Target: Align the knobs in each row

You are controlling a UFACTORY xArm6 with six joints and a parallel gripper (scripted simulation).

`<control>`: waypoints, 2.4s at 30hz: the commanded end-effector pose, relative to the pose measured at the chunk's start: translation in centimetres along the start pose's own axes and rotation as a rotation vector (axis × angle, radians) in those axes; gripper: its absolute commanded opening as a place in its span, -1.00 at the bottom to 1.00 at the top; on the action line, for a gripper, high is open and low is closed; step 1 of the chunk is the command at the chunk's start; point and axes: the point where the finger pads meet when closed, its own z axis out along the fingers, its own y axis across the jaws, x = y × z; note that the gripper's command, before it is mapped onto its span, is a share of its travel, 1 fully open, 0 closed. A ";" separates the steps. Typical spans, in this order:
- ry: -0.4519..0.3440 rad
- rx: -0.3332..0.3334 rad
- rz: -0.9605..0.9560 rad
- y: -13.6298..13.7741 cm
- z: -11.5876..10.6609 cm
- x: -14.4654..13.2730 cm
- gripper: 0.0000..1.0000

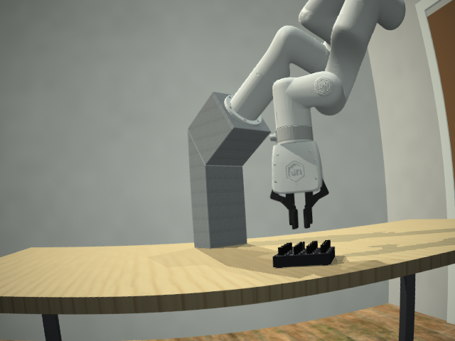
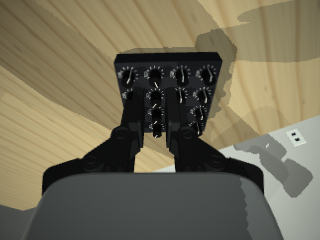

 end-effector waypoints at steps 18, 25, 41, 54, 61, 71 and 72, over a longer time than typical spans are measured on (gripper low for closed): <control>-0.001 0.000 -0.463 0.0 -0.4 -0.1 -0.61; -0.001 0.000 -0.730 0.0 -0.6 -0.1 -0.61; 0.000 0.000 -1.234 0.1 -1.0 -0.1 -0.61; 0.000 0.000 -1.659 0.1 -1.3 -0.1 -0.61; 0.000 0.001 -1.874 0.1 -1.5 -0.2 -0.61; 0.000 0.001 -2.197 0.1 -1.7 -0.2 -0.61; 0.000 0.001 -2.214 0.1 -1.7 -0.2 -0.61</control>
